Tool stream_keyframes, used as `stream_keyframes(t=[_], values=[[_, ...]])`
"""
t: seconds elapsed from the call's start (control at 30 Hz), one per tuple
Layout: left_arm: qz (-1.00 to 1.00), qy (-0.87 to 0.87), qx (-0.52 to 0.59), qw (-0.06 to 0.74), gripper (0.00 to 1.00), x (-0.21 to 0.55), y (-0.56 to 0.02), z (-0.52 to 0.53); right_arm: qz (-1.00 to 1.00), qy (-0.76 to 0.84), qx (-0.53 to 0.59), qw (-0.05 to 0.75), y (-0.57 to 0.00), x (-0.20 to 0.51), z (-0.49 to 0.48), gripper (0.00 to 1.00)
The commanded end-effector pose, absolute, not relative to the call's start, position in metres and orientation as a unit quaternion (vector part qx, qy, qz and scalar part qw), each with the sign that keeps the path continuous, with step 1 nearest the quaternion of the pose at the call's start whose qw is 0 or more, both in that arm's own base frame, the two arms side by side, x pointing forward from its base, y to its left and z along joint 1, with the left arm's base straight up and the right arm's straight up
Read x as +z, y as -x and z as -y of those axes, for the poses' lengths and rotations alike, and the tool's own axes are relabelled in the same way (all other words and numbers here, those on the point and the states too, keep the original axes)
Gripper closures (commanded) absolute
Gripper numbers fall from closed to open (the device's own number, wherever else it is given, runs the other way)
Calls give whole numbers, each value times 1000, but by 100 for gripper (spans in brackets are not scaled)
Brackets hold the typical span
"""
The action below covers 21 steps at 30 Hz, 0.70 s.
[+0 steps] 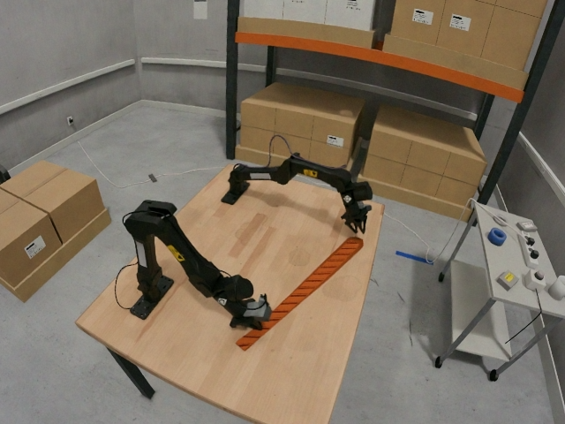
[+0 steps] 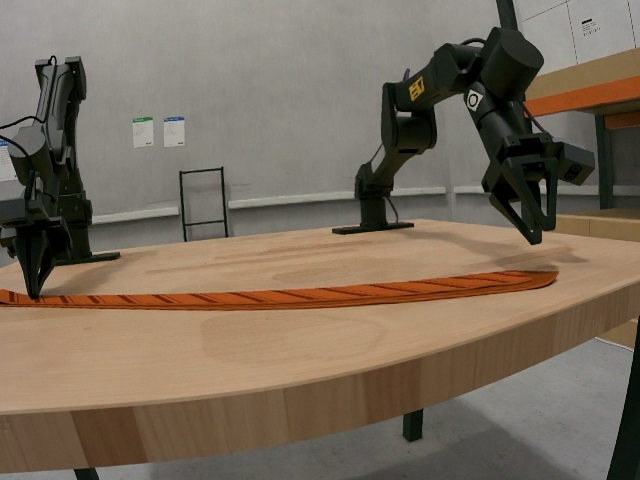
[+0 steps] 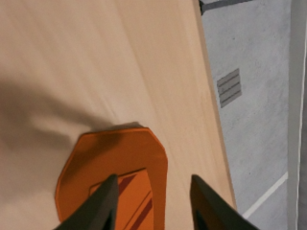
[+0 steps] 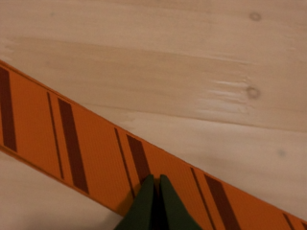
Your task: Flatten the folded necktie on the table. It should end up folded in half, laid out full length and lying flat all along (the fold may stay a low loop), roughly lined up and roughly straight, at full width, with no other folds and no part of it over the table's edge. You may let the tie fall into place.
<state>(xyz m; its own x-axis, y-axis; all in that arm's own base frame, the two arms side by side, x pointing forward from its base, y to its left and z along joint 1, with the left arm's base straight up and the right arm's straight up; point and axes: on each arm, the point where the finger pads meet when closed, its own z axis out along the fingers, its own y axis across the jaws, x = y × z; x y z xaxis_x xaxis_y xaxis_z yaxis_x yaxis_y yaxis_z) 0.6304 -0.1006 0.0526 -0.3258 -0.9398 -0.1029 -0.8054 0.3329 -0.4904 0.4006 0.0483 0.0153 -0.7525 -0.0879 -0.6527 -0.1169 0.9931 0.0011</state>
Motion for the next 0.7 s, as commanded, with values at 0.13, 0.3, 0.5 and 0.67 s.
stream_keyframes(t=[0.13,0.3,0.5,0.67], values=[[-817,568,-69,73,62,59,-639,98,-938,57,21,341,-398,9,-46,96],[-817,568,-70,74,62,54,-639,98,-938,57,21,341,-398,9,-46,96],[-817,569,-64,68,62,52,-639,98,-938,57,21,341,-398,9,-46,96],[-817,569,-64,68,62,48,-639,98,-938,57,21,341,-398,9,-46,96]])
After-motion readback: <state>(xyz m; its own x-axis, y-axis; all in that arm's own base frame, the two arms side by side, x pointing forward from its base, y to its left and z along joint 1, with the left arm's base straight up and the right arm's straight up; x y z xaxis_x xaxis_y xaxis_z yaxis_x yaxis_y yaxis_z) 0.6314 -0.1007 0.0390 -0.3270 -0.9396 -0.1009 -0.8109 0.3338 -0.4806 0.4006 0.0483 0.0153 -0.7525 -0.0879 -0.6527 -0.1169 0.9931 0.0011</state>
